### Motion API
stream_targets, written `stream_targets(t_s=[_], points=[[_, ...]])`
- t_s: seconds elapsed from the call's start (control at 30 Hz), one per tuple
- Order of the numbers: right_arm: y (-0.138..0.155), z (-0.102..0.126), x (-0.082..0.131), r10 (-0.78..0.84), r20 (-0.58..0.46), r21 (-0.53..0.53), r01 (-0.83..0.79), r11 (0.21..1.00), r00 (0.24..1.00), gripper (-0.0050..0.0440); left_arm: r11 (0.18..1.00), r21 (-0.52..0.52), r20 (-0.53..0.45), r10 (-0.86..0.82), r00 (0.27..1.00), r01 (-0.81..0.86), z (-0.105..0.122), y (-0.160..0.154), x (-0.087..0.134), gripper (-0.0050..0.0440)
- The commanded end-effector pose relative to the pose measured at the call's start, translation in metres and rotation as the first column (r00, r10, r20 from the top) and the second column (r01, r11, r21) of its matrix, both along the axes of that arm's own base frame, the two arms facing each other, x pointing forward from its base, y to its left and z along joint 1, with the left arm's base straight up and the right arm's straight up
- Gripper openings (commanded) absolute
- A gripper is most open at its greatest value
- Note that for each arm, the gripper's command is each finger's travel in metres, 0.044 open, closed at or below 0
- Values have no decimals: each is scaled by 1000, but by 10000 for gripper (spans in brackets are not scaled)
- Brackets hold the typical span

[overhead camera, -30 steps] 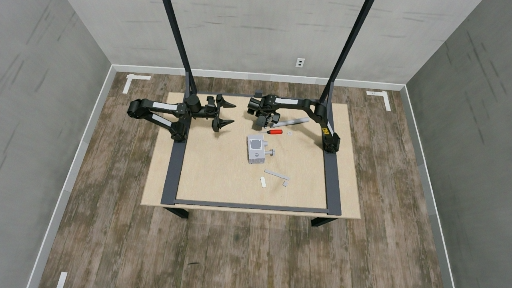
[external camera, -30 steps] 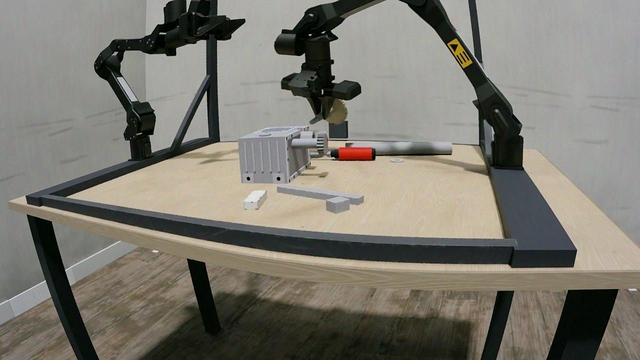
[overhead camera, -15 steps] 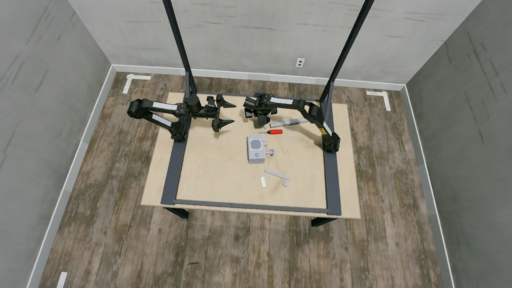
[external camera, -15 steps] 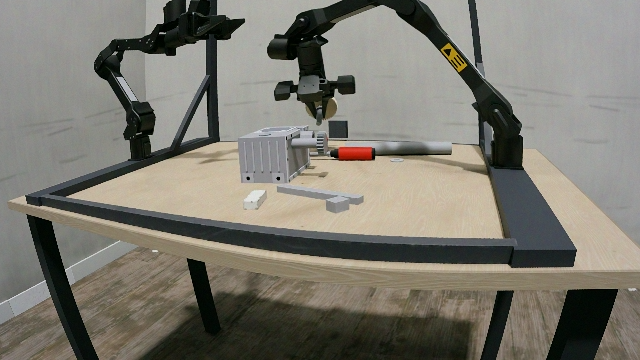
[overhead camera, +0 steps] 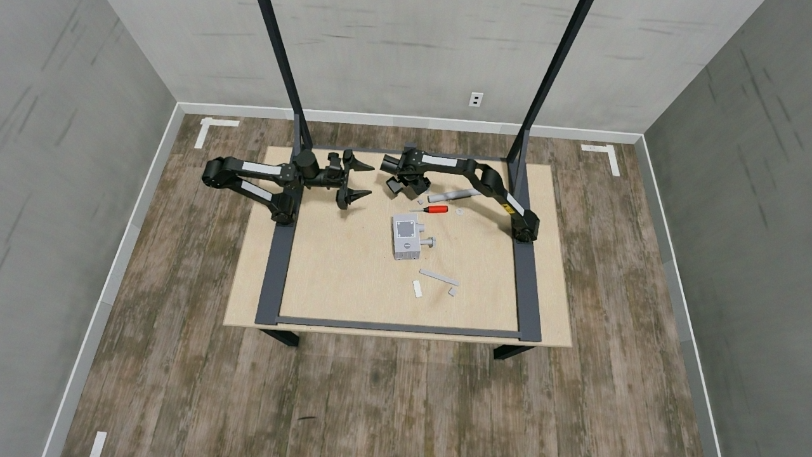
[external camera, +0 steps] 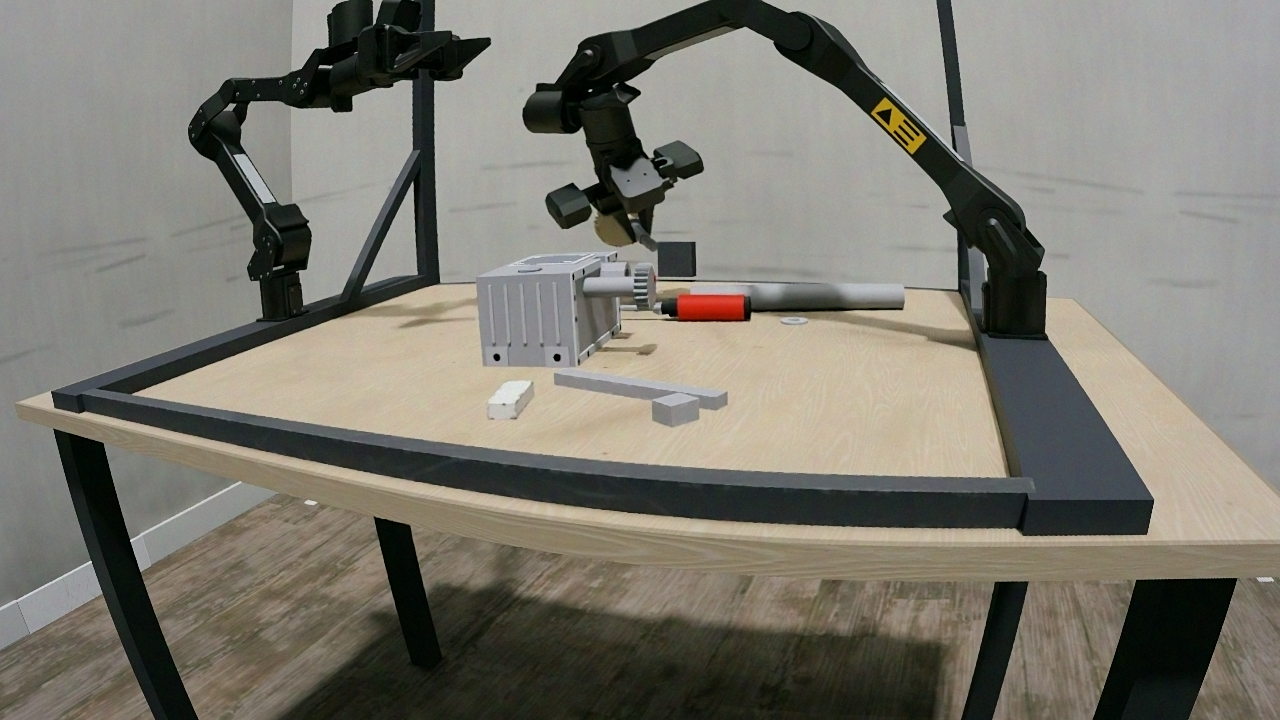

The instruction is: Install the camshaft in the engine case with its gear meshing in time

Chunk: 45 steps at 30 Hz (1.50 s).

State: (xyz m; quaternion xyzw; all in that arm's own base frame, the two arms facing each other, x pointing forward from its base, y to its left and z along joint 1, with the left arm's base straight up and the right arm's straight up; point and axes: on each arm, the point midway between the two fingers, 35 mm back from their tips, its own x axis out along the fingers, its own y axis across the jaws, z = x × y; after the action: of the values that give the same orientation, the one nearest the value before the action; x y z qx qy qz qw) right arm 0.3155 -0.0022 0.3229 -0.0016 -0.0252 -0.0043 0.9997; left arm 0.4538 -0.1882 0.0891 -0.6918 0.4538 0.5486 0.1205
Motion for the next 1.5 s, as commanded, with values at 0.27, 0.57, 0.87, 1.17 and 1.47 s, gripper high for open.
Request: stream_targets(t_s=[0.27, 0.57, 0.87, 1.17, 1.47], points=[[1, 16, -4, 5, 40, -4, -5, 1000, 999, 400, 1000, -22, 68, -11, 998, 12, 23, -1, 5, -50], [1, 16, -4, 5, 40, -4, -5, 1000, 999, 400, 1000, -26, 77, -2, 997, 4, 16, -1, 5, -50], [1, 16, -4, 5, 40, -4, -5, 1000, 999, 400, 1000, -27, 82, -1, 997, 3, 11, -1, 7, -50], [1, 16, -4, 5, 40, -4, -5, 1000, 999, 400, 1000, -18, 41, 0, 999, 0, -23, 0, 6, -50], [1, 16, -4, 5, 40, -4, -5, 1000, 999, 400, 1000, -18, 40, 1, 999, 0, -30, 0, 7, -50]])
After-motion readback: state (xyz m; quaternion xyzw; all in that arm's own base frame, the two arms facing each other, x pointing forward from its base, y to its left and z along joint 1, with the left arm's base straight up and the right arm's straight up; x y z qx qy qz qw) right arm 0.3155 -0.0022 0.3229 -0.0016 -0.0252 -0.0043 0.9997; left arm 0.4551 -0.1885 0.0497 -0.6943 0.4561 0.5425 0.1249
